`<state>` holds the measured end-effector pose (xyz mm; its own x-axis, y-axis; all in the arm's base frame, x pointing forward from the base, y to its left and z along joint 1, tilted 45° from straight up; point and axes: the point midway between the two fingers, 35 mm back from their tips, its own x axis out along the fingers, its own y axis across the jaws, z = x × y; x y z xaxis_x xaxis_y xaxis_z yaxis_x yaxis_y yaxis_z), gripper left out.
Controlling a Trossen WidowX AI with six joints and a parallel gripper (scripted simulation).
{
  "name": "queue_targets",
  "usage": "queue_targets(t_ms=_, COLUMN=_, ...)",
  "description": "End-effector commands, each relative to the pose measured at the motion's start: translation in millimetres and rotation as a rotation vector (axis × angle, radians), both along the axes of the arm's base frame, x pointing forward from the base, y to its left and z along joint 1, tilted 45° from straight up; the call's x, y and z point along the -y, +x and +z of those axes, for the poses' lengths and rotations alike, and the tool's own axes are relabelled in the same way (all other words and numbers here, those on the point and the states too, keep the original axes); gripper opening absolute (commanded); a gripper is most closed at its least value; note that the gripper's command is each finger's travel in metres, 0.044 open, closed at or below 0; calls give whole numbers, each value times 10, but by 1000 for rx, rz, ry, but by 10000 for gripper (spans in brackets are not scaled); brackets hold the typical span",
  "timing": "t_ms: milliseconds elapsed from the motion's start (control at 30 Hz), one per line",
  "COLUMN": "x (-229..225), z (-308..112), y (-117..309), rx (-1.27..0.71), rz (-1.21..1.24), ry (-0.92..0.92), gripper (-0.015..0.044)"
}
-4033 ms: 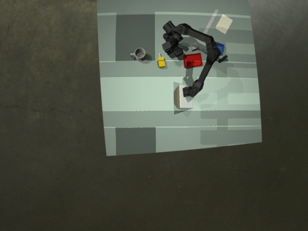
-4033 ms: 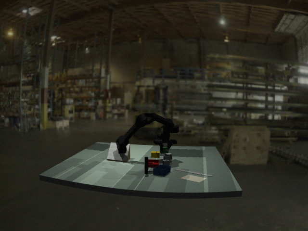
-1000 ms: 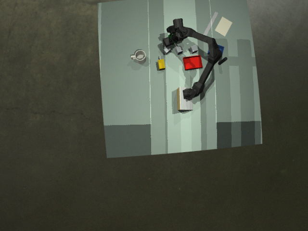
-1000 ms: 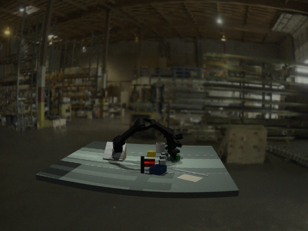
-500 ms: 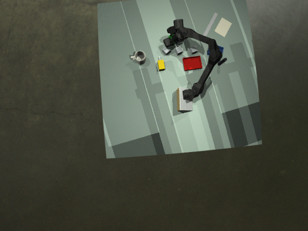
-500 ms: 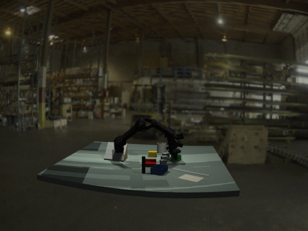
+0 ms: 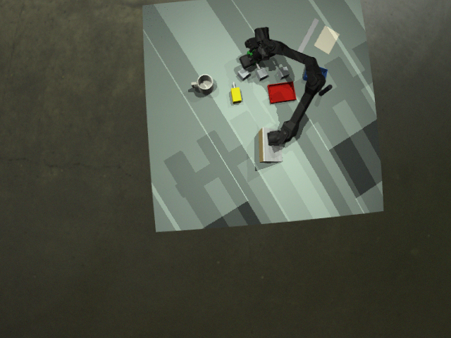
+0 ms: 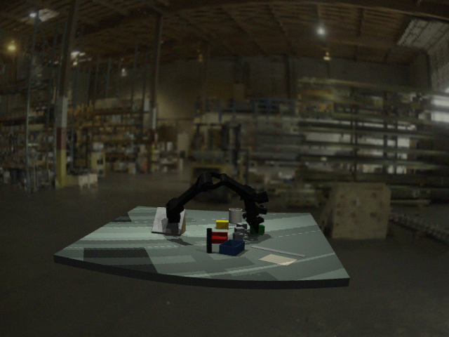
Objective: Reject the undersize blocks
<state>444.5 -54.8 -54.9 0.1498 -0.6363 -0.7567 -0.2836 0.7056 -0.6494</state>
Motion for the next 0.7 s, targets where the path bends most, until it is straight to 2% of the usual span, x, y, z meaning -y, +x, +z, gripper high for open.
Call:
queue_targets(t_ms=0, x=-25, z=23, y=27, rx=7, rz=5, ry=2, gripper=0)
queue_targets(t_ms=667, x=-26, z=-3, y=-46, rx=6, rz=6, ry=2, gripper=0)
